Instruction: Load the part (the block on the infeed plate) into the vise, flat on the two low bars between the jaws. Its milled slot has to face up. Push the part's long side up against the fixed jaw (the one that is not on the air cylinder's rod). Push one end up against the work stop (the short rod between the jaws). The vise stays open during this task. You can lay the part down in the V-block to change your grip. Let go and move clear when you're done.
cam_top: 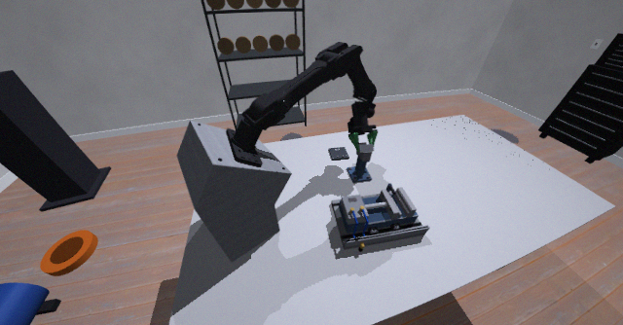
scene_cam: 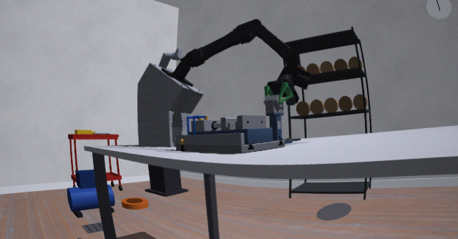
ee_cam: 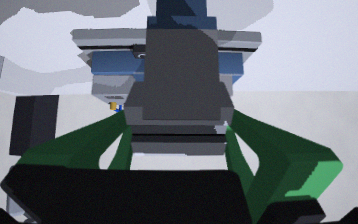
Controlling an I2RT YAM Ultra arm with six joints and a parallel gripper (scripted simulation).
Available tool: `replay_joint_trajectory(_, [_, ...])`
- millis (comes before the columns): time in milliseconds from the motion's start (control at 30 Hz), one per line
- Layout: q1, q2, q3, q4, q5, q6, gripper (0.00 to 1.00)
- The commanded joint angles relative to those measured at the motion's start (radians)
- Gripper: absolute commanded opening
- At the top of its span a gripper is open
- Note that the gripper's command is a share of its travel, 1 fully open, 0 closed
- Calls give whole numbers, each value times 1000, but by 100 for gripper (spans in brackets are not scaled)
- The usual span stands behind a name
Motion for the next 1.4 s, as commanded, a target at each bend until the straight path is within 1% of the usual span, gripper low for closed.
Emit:
replay_joint_trajectory(0, [13,-5,32,-5,-2,4,0])
replay_joint_trajectory(500, [14,-36,24,-8,-2,6,0])
replay_joint_trajectory(767, [15,-39,-20,-14,-1,9,0])
replay_joint_trajectory(1133, [15,-55,-28,-24,6,9,0])
replay_joint_trajectory(1233, [15,-57,-24,-25,6,9,0])
replay_joint_trajectory(1267, [14,-60,-12,-25,6,7,0])
replay_joint_trajectory(1367, [14,-64,-22,-29,6,7,0])
